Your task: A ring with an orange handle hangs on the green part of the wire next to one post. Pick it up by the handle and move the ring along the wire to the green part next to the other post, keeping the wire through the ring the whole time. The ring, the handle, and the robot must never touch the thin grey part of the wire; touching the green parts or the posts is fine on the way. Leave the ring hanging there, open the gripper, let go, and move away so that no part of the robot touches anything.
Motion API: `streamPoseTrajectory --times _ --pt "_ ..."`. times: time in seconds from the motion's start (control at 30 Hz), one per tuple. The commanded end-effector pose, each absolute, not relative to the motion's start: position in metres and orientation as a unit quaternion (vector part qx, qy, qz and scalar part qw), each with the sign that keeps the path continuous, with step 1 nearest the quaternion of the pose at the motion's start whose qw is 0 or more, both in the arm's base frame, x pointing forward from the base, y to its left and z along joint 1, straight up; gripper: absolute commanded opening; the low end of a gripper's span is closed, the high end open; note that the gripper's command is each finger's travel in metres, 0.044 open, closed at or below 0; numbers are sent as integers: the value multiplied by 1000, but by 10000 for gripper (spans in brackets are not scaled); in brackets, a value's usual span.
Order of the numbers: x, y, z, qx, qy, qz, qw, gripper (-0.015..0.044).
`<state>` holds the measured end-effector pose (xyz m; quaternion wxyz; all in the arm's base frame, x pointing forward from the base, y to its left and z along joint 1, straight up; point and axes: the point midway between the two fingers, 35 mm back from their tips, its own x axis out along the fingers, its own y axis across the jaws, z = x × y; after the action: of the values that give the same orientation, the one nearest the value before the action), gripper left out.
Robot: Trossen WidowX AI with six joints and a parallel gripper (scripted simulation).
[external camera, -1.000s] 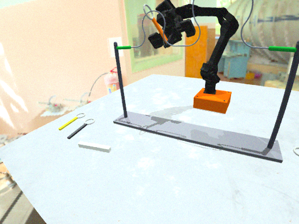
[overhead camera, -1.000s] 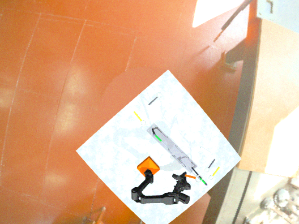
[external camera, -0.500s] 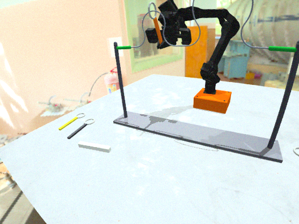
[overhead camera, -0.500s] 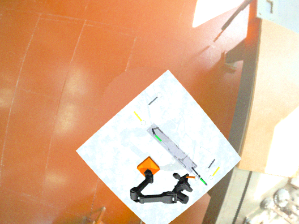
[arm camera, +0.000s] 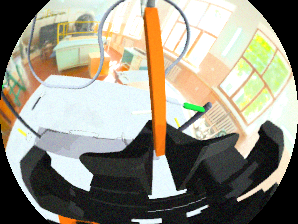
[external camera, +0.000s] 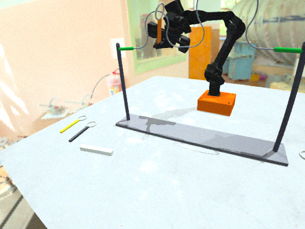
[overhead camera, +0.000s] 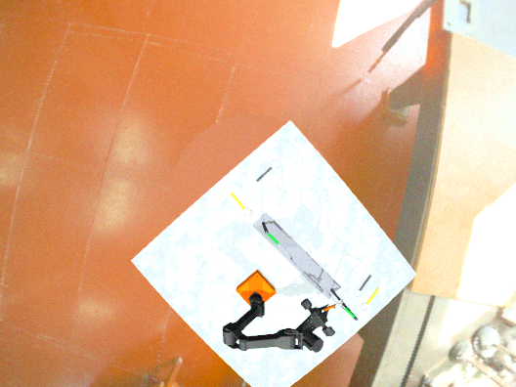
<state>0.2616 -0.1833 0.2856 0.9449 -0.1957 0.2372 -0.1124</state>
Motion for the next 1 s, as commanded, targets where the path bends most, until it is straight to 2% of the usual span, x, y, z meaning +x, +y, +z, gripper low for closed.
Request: streamPoseTrajectory --times 0.0,0.97 --pt "260 -189 288 -245 234 -127 932 -150" --pt "258 -219 321 -545 189 -204 791 -150"
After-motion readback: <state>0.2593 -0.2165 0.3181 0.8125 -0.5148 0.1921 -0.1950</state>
